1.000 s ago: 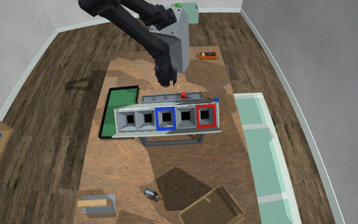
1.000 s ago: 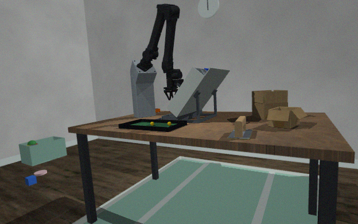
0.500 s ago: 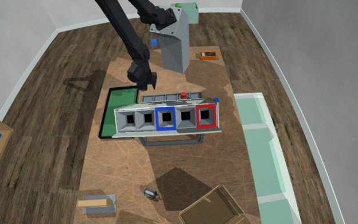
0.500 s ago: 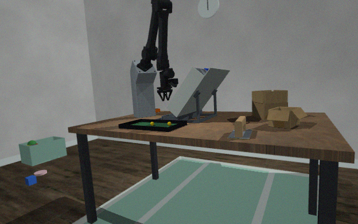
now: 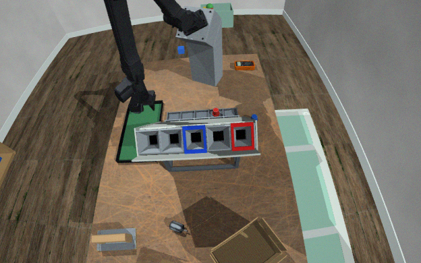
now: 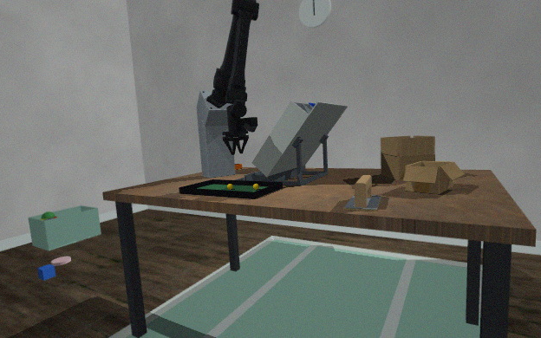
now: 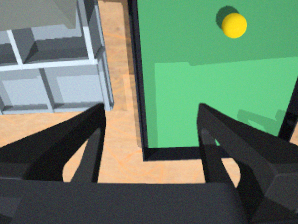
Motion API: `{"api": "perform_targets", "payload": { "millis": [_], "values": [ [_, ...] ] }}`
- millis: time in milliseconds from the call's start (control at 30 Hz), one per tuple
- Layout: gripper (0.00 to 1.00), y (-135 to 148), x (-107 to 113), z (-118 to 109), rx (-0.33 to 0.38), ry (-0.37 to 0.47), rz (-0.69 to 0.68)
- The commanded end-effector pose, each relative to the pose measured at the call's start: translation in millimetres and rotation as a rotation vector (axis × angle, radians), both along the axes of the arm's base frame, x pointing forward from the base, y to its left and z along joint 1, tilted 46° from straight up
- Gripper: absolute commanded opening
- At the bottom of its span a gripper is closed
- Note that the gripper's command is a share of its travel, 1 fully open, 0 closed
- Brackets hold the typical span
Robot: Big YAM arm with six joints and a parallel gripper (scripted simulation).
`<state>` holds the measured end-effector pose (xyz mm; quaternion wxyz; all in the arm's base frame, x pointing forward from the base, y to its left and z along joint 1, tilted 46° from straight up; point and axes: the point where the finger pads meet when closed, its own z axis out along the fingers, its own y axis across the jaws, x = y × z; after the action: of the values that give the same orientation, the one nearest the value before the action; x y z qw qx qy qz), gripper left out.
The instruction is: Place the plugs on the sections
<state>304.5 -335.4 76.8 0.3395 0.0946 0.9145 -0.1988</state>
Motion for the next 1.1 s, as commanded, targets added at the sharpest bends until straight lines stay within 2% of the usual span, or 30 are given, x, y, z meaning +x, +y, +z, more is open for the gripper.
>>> {"api": "perform_targets", "payload": {
  "millis": [0, 167, 233, 267, 300, 467, 533, 600, 1067],
  "values": [
    [0.56, -28.9, -4.6, 4.4, -0.015, 0.044, 0.027],
    [0.56, -58.9, -8.9, 19.3, -0.017, 0.042, 0.027],
    [0.56, -58.9, -8.9, 19.3, -0.017, 0.042, 0.027],
    [0.56, -55.6, 0.5, 21.5, -0.017, 0.041, 0.052],
    [0.56, -66.1, -8.7, 23.5, -0.017, 0.041, 0.030],
    [0.56, -80.2, -12.2, 29.9, -0.018, 0.041, 0.026],
    [0.56, -82.4, -12.1, 31.1, -0.018, 0.041, 0.027],
    [0.56, -77.0, -2.9, 31.8, -0.019, 0.040, 0.050],
    [0.56, -77.0, -7.1, 28.3, -0.016, 0.042, 0.042]
  ]
}}
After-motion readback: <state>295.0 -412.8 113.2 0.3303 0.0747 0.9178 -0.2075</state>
